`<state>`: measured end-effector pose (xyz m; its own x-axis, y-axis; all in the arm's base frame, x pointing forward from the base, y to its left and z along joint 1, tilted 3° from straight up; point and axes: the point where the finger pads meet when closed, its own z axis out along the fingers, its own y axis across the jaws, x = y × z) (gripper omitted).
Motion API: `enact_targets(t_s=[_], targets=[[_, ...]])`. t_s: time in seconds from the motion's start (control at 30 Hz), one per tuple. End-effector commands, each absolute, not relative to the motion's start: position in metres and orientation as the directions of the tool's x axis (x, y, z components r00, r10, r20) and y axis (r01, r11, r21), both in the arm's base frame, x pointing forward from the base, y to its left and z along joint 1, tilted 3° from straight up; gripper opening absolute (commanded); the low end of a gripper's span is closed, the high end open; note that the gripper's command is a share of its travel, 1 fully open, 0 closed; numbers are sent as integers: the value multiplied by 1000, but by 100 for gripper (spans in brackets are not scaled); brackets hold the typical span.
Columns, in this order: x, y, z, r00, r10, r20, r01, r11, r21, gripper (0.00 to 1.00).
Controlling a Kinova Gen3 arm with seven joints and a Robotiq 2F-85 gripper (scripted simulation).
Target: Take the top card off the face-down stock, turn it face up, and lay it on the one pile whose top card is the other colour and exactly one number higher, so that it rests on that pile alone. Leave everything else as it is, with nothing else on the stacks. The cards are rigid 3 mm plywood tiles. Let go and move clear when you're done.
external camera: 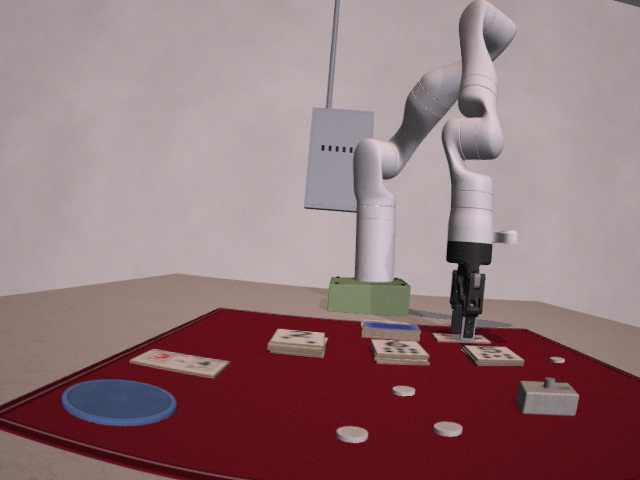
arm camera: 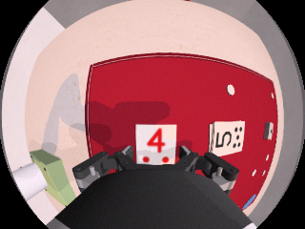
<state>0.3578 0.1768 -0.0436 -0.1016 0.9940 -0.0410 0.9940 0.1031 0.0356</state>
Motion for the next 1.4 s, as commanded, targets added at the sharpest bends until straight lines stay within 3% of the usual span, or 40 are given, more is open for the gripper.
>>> enact_targets(t_s=[0.0, 0.2, 0.23, 1.37], targets=[[358, 175, -44, -102, 994, -44, 994, 104, 38, 85], [358, 175, -44, -102, 994, -44, 994, 104, 38, 85], [358, 175, -44, -102, 994, -44, 994, 104, 38, 72], [358, 175, -44, -102, 994, -44, 994, 104, 38, 72]])
